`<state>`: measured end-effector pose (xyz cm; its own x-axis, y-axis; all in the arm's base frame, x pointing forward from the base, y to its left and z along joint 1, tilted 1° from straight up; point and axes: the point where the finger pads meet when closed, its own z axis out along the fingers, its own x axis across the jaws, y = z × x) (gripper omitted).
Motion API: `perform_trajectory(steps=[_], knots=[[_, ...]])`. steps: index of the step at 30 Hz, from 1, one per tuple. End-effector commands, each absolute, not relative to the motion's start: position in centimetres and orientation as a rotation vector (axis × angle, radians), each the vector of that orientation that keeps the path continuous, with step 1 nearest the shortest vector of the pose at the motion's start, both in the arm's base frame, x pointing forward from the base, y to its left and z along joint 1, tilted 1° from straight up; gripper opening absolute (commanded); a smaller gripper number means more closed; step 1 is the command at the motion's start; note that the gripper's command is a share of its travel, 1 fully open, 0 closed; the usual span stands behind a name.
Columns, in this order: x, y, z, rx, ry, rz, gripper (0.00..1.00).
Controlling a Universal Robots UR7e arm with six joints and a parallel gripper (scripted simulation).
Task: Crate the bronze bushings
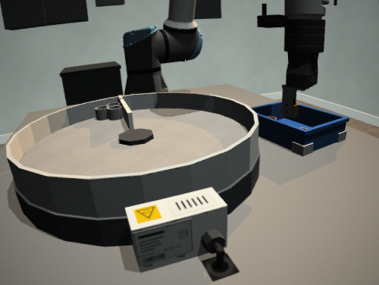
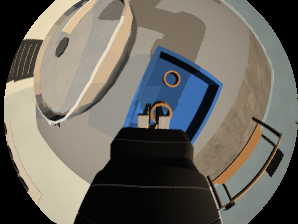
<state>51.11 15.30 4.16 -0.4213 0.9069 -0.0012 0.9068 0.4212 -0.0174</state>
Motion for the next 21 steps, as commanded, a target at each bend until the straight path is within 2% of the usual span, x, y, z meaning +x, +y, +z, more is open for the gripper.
perform_trajectory(steps=[1, 21], knots=[[51.17, 15.31, 4.19, -1.686, -2.643, 0.022, 0.0], [51.16, 15.3, 3.34, -1.686, -2.643, 0.021, 0.0]])
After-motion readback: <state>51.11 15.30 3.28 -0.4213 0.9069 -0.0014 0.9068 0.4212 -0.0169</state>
